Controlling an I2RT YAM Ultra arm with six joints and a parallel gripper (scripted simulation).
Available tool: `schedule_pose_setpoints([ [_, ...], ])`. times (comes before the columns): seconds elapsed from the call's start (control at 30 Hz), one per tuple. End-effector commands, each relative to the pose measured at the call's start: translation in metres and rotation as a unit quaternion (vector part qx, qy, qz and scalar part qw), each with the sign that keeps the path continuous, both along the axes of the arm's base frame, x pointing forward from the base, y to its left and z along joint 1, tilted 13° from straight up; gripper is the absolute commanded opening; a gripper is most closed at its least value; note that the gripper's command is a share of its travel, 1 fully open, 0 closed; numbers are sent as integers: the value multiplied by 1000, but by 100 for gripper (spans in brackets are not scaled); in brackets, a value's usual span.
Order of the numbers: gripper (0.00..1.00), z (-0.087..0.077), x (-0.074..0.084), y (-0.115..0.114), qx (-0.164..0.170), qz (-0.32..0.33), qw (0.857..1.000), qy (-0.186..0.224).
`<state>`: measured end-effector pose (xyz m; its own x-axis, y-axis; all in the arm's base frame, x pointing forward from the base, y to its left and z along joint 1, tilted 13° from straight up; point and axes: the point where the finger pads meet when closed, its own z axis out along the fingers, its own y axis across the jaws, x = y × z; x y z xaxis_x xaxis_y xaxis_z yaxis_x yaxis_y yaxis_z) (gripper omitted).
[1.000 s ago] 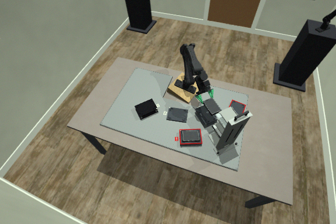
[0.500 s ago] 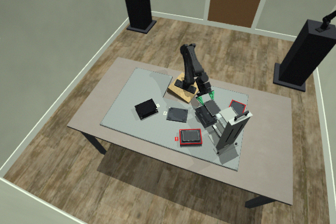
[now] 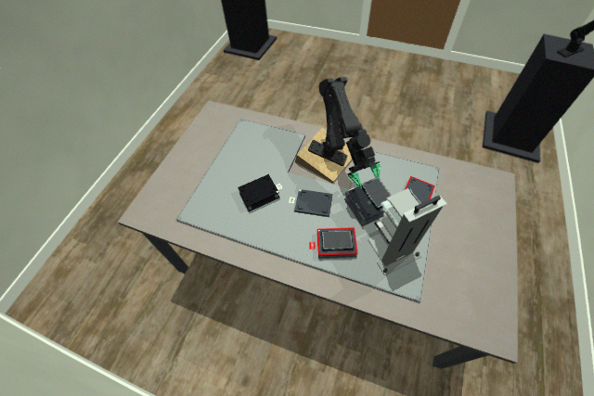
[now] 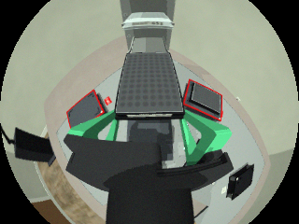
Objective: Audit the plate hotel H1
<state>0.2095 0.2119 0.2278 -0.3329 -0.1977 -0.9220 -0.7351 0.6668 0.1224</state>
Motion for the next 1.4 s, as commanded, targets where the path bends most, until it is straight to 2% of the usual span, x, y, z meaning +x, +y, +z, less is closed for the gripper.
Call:
schedule_pose_setpoints([
  [0.0, 86, 31, 8, 9, 28, 0, 999, -34],
  [1.37, 86, 33, 32, 35, 28, 0, 999, -34],
])
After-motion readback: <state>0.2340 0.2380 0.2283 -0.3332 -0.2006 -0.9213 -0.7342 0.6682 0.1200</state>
